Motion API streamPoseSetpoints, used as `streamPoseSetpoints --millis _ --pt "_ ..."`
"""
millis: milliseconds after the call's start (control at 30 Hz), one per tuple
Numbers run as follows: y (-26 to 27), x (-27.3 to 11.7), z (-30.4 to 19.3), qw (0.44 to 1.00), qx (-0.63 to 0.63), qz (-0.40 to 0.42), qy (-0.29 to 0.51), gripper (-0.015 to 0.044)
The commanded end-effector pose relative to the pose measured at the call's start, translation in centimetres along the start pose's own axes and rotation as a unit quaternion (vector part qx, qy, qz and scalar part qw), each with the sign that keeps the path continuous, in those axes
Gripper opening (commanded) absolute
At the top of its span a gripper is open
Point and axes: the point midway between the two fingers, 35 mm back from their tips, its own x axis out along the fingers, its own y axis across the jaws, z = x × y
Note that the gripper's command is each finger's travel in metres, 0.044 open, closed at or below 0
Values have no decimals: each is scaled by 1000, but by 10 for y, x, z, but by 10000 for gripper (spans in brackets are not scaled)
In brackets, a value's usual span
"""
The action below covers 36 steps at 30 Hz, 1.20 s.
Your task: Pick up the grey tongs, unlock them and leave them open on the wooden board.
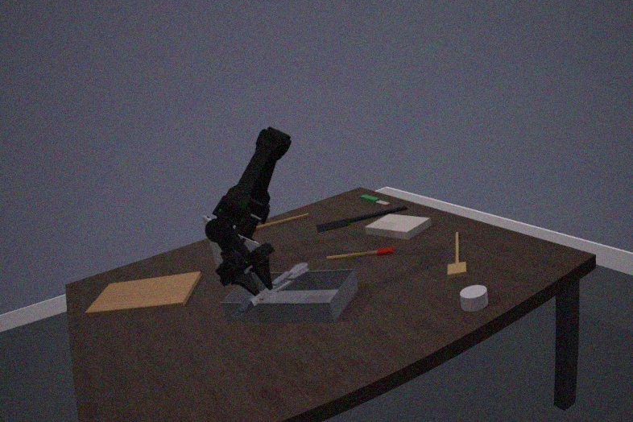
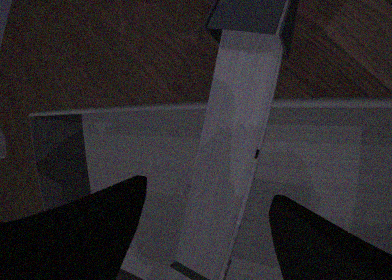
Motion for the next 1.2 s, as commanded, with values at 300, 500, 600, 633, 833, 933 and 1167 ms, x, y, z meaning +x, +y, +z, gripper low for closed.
streamPoseSetpoints --millis 300,500,600,633,833,933,1167 --pt "-3 21 -1 1000 6 0 3 260" --pt "-2 31 -2 1000 6 2 4 260" --pt "-2 35 -3 1000 6 2 5 260" --pt "-2 37 -3 1000 6 3 5 260" --pt "1 39 -5 1000 1 4 6 234" --pt "1 39 -5 1000 1 4 6 155" --pt "1 39 -5 1000 1 4 6 89"
